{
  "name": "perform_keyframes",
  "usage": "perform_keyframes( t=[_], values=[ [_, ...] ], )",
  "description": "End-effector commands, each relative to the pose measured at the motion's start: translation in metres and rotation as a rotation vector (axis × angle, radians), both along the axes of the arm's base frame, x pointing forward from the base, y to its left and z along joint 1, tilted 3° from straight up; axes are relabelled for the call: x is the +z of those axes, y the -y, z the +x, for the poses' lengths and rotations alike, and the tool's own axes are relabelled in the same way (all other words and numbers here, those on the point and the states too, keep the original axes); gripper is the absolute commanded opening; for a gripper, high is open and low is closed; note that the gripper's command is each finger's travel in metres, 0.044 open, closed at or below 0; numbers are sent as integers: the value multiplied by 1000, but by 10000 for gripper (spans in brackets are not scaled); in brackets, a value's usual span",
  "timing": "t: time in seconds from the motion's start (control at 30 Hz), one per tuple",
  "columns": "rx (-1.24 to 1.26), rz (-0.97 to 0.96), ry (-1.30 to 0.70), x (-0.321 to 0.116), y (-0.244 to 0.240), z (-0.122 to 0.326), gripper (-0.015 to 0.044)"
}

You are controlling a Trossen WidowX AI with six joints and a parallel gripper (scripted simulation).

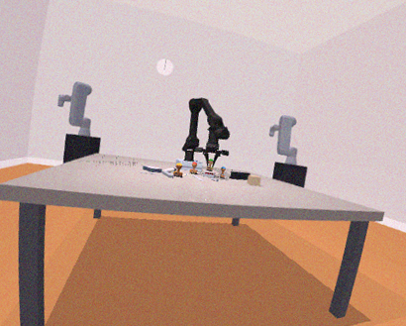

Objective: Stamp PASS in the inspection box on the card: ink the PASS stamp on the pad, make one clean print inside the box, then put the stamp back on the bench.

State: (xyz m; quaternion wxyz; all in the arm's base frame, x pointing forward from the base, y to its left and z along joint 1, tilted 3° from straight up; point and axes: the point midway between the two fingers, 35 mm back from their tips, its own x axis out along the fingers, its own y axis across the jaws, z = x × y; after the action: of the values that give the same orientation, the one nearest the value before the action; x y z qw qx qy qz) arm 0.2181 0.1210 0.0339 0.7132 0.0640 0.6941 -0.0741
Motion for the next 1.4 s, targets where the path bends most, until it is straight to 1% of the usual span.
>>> perform_keyframes(
  t=[0.0, 0.77, 1.37],
  values=[
    [-2, 8, 6, 7, -2, 2, 0],
    [-7, 9, 6, 40, -1, 2, 0],
    [-134, 9, 17, 48, 64, 56, 0]
  ],
)
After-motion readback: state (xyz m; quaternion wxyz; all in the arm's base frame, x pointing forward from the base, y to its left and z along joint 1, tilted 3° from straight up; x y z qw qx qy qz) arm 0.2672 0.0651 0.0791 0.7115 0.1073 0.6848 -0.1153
